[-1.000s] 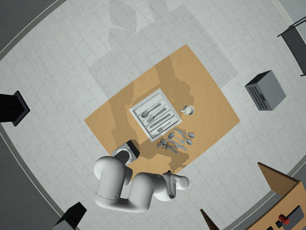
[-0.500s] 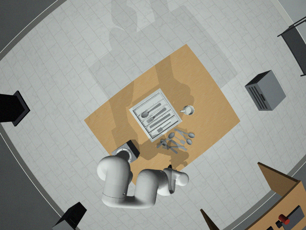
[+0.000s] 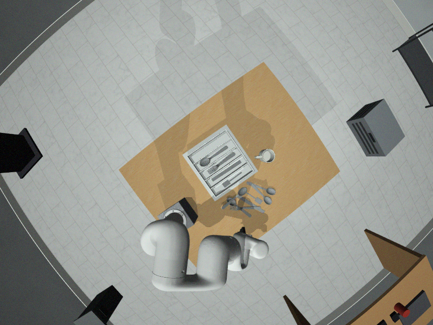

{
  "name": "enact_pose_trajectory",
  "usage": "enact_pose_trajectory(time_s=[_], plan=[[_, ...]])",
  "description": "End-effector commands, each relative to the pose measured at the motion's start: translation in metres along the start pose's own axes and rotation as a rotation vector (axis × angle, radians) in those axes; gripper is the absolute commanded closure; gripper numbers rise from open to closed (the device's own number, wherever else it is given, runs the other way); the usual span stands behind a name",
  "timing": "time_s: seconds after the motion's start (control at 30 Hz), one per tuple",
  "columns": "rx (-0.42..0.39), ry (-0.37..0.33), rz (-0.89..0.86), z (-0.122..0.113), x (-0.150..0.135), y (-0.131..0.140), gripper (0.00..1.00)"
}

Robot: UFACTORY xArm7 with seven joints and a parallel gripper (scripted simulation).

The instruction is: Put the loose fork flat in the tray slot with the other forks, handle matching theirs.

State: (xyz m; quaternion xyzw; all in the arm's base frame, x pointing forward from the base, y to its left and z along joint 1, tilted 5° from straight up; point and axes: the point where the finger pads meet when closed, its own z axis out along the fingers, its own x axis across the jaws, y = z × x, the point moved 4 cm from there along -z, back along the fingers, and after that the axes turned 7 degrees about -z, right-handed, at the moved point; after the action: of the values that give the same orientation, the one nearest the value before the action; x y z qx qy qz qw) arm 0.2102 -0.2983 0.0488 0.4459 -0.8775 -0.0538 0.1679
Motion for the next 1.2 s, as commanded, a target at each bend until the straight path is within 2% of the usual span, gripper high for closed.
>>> enact_pose_trajectory(time_s=[0.0,0.33,0.4,0.83,0.9,1.17], plan=[[0.010,-0.036,-0.015,0.009,-0.008,-0.012,0.00],[0.010,-0.036,-0.015,0.009,-0.008,-0.012,0.00],[0.068,-0.123,-0.059,0.012,-0.043,-0.032,0.00],[0.068,-0.123,-0.059,0.012,-0.043,-0.032,0.00],[0.121,-0.194,-0.090,0.009,-0.073,-0.048,0.00],[0.121,-0.194,-0.090,0.009,-0.073,-0.048,0.00]])
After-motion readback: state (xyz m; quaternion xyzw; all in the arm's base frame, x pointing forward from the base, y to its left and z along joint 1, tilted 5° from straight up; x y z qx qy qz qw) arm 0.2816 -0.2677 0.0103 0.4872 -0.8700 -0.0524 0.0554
